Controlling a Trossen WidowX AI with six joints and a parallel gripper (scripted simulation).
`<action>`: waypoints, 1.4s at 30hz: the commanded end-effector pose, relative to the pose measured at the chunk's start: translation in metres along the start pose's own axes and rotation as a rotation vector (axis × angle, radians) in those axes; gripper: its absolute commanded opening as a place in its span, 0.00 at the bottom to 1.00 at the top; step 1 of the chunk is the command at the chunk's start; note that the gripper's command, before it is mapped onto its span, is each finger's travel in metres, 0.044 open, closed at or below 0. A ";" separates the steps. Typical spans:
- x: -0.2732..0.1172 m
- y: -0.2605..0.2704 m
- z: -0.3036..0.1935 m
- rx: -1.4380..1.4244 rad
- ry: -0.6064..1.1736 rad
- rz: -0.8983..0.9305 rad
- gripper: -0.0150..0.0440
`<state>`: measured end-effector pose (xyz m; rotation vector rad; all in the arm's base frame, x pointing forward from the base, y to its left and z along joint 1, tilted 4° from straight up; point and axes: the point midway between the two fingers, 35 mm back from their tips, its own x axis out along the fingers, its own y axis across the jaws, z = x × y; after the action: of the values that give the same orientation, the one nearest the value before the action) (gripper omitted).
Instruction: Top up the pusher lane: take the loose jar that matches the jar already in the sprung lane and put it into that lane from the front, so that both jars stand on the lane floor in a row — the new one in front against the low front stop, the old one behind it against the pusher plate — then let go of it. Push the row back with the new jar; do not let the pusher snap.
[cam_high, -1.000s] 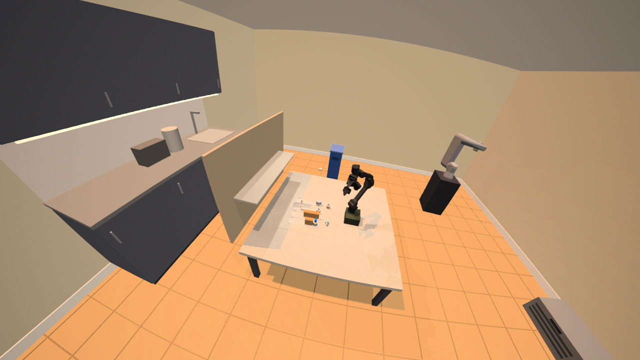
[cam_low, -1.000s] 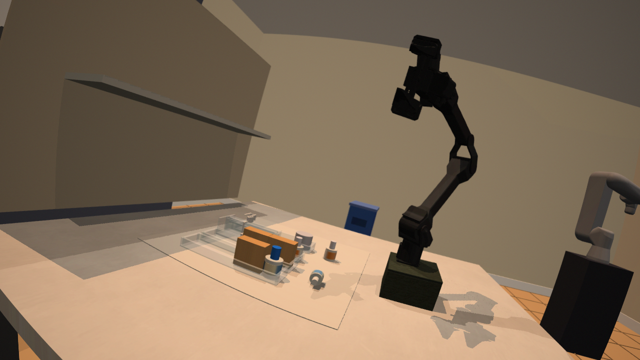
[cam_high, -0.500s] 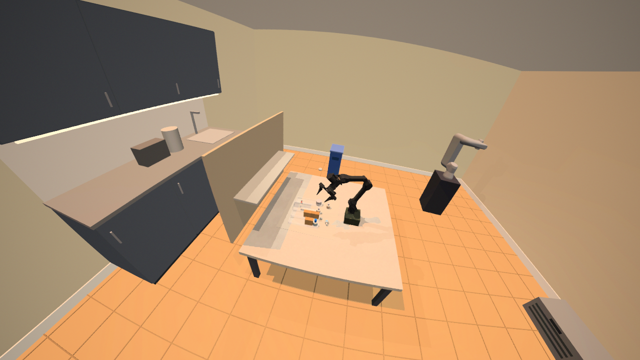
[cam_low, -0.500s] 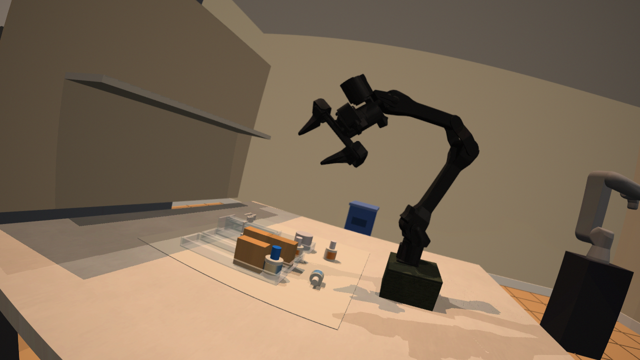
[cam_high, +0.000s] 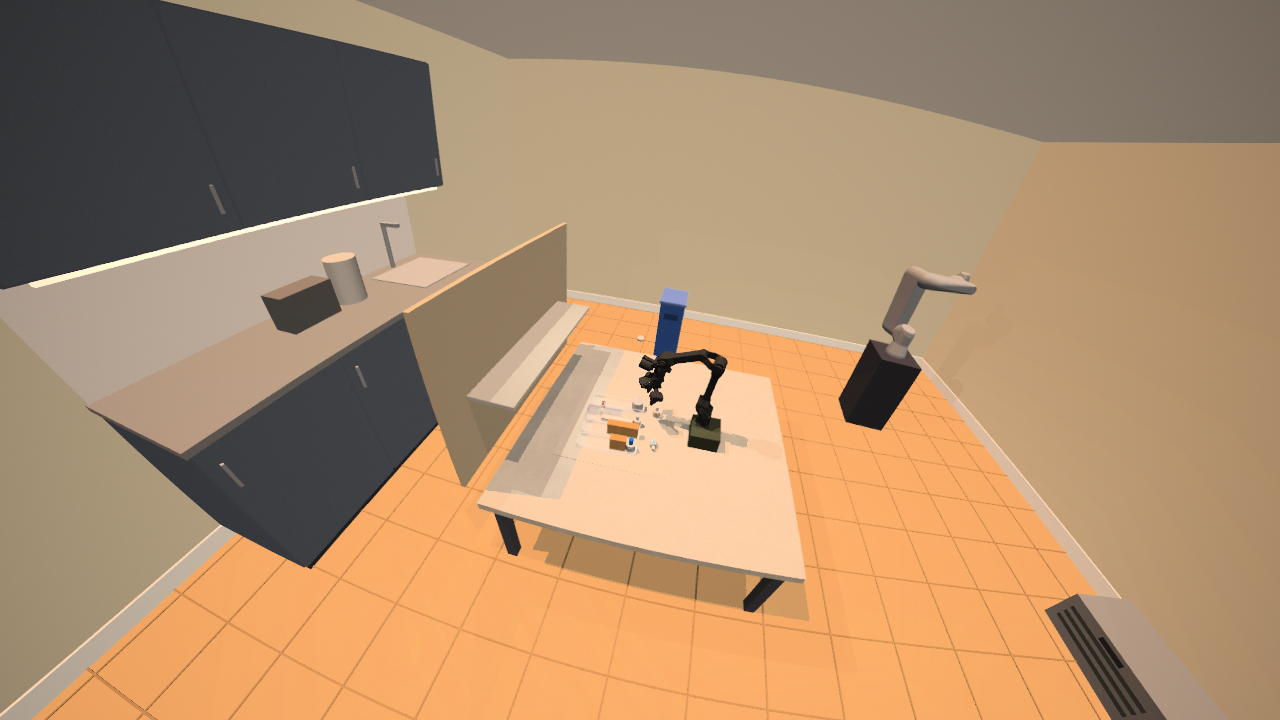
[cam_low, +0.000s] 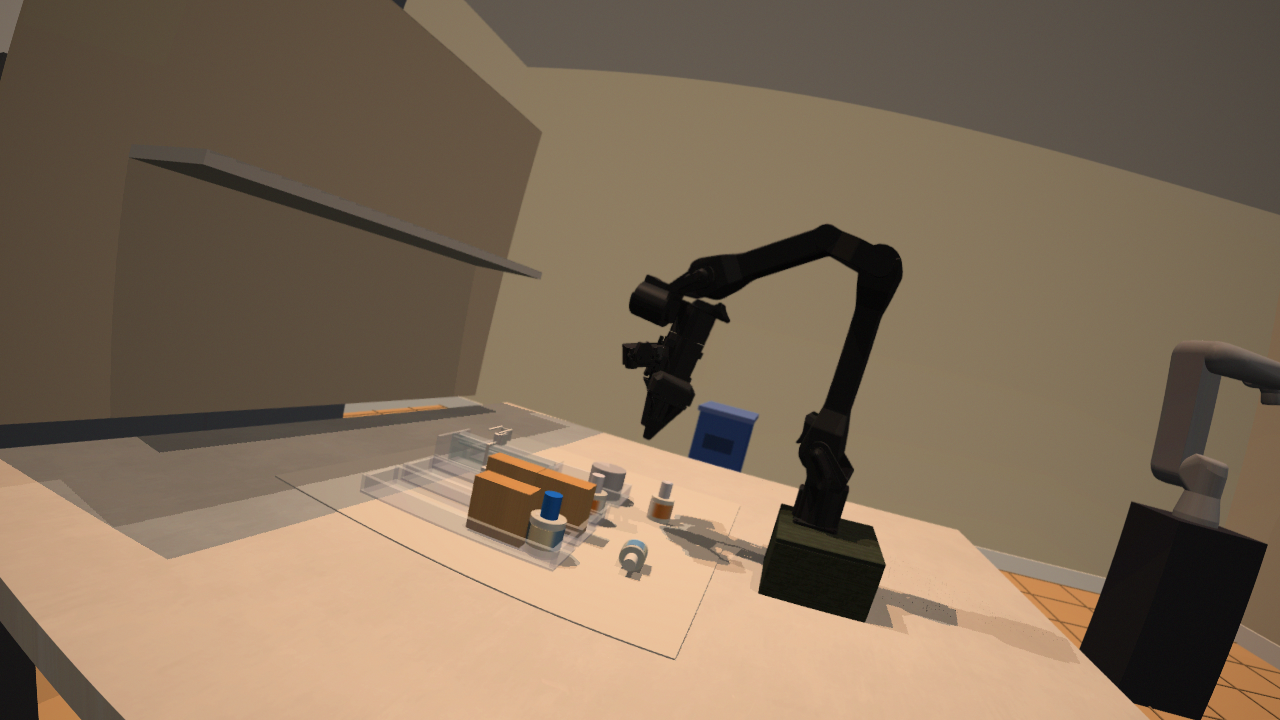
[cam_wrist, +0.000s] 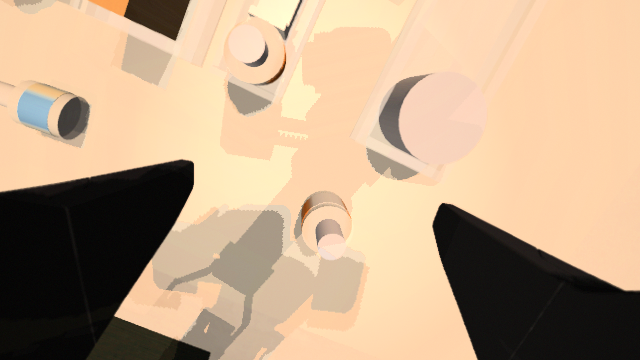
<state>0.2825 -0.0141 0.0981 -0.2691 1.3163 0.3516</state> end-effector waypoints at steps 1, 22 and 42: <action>0.022 -0.019 -0.044 0.268 0.150 0.010 1.00; 0.078 -0.023 -0.068 0.326 0.182 0.012 1.00; 0.107 -0.022 -0.073 0.326 0.182 0.012 1.00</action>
<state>0.2506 -0.0523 -0.0179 -0.0200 1.5235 0.1238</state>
